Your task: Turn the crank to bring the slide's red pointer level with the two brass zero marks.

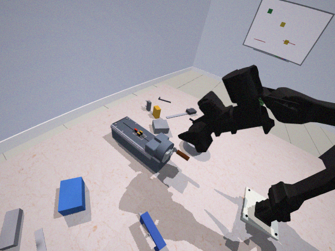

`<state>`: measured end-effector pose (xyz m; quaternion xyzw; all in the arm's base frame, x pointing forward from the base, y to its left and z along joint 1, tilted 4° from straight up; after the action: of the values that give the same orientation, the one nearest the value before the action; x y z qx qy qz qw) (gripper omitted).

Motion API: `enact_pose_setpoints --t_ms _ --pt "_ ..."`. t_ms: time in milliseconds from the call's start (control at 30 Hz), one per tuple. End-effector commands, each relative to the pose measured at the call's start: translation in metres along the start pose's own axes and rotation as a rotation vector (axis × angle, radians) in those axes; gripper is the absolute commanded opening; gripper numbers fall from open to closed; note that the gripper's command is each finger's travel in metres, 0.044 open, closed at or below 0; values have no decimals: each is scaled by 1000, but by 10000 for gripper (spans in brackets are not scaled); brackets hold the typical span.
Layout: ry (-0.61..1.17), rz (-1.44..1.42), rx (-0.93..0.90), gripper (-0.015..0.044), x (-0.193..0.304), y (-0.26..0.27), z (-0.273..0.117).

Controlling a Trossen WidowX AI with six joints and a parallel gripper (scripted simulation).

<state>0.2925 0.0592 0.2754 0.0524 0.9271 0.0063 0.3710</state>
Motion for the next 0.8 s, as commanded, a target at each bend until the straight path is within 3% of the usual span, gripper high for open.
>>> enact_pose_setpoints --t_ms 0,767 --pt "-2 5 6 440 7 -1 5" --pt "-4 6 9 440 59 -9 53"
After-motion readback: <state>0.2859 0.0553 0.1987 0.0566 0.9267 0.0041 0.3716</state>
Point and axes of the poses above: the point midway between the two fingers, 35 mm back from their tips, its own z axis out along the fingers, its own y axis across the jaws, x = y × z, the point moved 10 cm from there along -z, back along the fingers, and after that the axes turned 8 degrees about z, right-handed, at the moved point
